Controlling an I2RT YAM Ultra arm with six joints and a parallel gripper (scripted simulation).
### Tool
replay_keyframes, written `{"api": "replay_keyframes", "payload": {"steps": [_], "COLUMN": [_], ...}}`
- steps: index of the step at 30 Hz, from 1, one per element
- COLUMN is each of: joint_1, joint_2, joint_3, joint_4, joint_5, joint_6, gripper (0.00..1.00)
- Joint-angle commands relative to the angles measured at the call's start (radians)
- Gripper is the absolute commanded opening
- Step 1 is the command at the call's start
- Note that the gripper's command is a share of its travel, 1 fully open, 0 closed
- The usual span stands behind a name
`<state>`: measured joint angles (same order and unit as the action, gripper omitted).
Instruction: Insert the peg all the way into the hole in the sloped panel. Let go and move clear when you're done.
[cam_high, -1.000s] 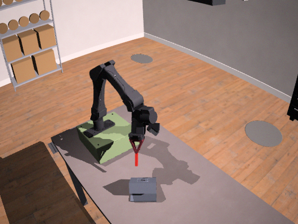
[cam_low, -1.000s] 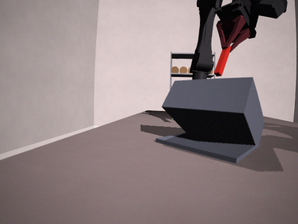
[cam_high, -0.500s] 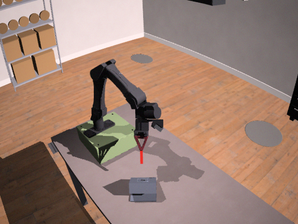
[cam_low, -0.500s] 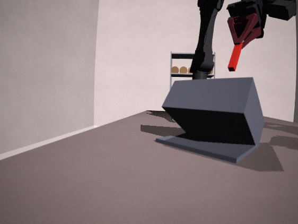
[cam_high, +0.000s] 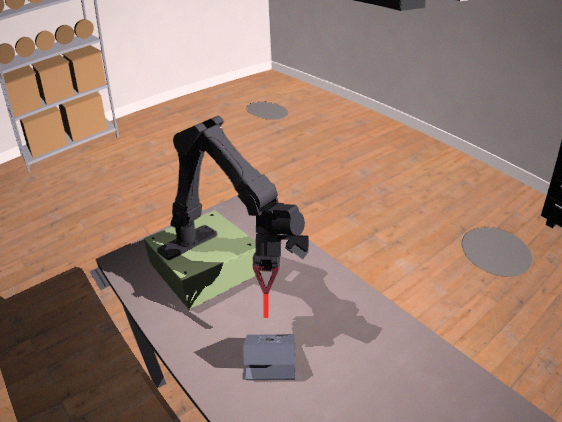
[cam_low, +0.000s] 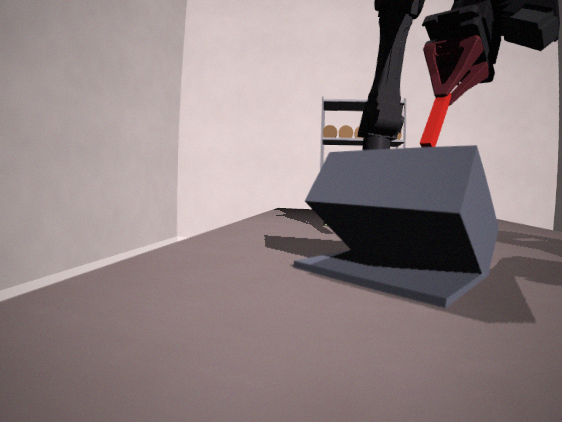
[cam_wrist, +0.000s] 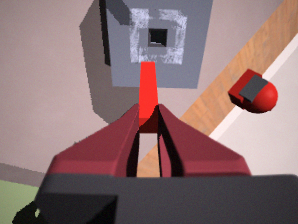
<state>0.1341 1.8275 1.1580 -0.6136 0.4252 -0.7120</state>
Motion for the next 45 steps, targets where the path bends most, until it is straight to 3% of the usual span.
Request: {"api": "replay_keyframes", "payload": {"steps": [1, 18, 45], "joint_1": [-0.014, -0.041, -0.048], "joint_2": [0.007, 0.086, 0.07], "joint_3": [0.027, 0.074, 0.002], "joint_4": [0.047, 0.092, 0.149], "joint_5": [-0.001, -0.011, -0.014], "joint_6": [-0.014, -0.043, -0.049], "gripper": [0.0, 0.0, 0.0]}}
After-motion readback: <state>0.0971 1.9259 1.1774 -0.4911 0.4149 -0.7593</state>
